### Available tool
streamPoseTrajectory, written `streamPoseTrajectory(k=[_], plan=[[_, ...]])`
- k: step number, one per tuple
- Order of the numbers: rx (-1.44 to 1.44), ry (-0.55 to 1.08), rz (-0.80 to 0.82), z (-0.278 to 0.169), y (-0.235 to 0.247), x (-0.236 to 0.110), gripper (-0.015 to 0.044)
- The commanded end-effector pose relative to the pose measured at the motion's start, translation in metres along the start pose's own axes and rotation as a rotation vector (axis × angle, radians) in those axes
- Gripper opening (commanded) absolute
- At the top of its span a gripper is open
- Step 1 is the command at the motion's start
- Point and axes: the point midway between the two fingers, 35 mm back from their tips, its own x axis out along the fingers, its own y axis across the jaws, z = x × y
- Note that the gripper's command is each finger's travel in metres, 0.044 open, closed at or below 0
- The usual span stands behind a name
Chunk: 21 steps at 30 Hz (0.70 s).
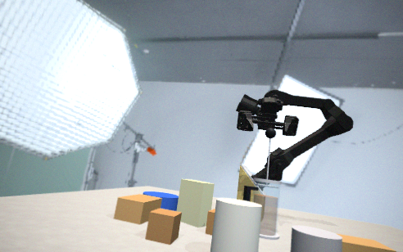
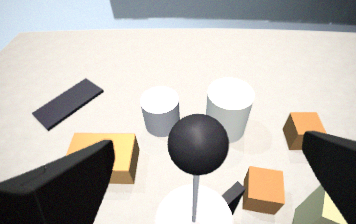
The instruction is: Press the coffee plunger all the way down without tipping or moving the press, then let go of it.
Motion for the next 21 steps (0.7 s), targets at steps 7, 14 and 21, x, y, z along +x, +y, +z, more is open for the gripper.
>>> streamPoseTrajectory(k=[7,14,21], plan=[[0.005,0.002,0.025,0.0018,0.0039,0.0125,0.0414],[0.005,0.002,0.025,0.0018,0.0039,0.0125,0.0230],[0.005,0.002,0.025,0.0018,0.0039,0.0125,0.0124]])
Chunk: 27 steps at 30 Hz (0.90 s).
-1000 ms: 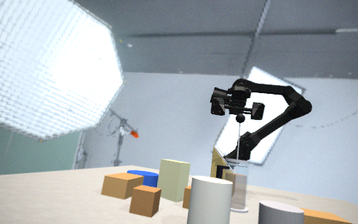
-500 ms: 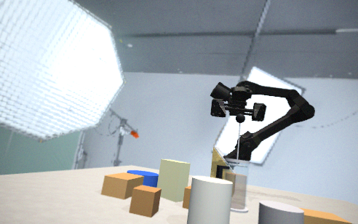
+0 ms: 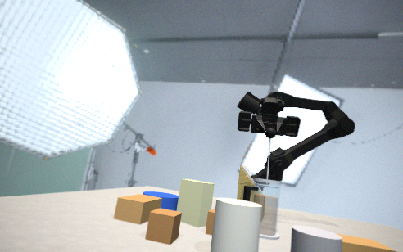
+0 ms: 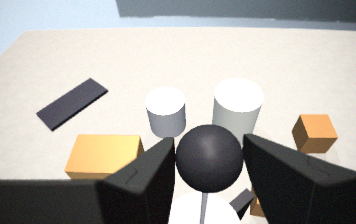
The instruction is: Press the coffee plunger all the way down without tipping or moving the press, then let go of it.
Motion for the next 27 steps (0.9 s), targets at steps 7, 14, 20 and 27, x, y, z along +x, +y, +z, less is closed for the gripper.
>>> streamPoseTrajectory(k=[7,14,20,27], plan=[[0.003,-0.003,0.001,0.000,0.000,0.000,0.0124],[0.003,0.005,-0.002,-0.007,-0.002,0.005,0.0124],[0.002,0.013,-0.006,-0.015,-0.004,0.010,0.0124],[0.002,0.021,-0.011,-0.024,-0.007,0.016,0.0124]])
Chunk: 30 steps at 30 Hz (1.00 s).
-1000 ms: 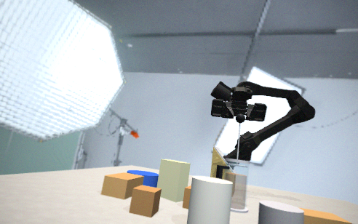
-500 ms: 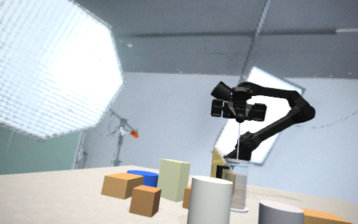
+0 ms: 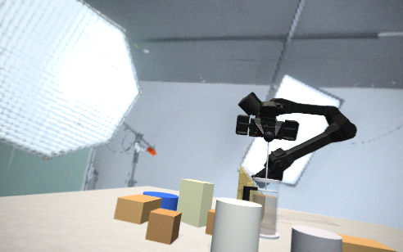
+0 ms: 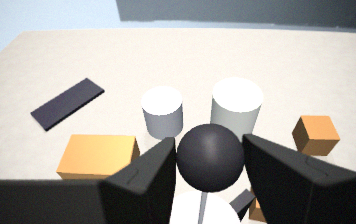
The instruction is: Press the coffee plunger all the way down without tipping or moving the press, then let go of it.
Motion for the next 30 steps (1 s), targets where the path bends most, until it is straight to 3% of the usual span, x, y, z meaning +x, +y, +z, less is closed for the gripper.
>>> streamPoseTrajectory(k=[1,30], plan=[[0.004,0.039,-0.013,-0.015,-0.003,0.006,0.0124],[0.002,0.042,-0.023,-0.054,-0.015,0.033,0.0124]])
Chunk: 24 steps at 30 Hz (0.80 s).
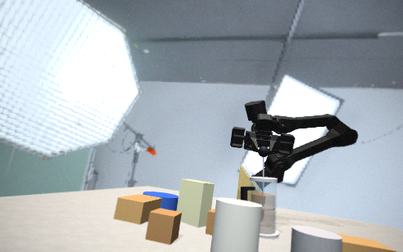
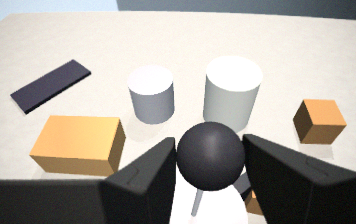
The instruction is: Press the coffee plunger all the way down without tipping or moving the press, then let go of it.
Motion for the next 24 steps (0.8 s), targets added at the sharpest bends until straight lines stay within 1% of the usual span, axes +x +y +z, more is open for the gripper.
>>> streamPoseTrajectory(k=[1,14,24], plan=[[0.020,0.027,-0.021,-0.018,-0.003,0.007,0.0124],[0.023,0.004,-0.005,-0.033,-0.001,0.021,0.0124],[0.025,-0.003,0.002,-0.031,0.001,0.028,0.0124]])
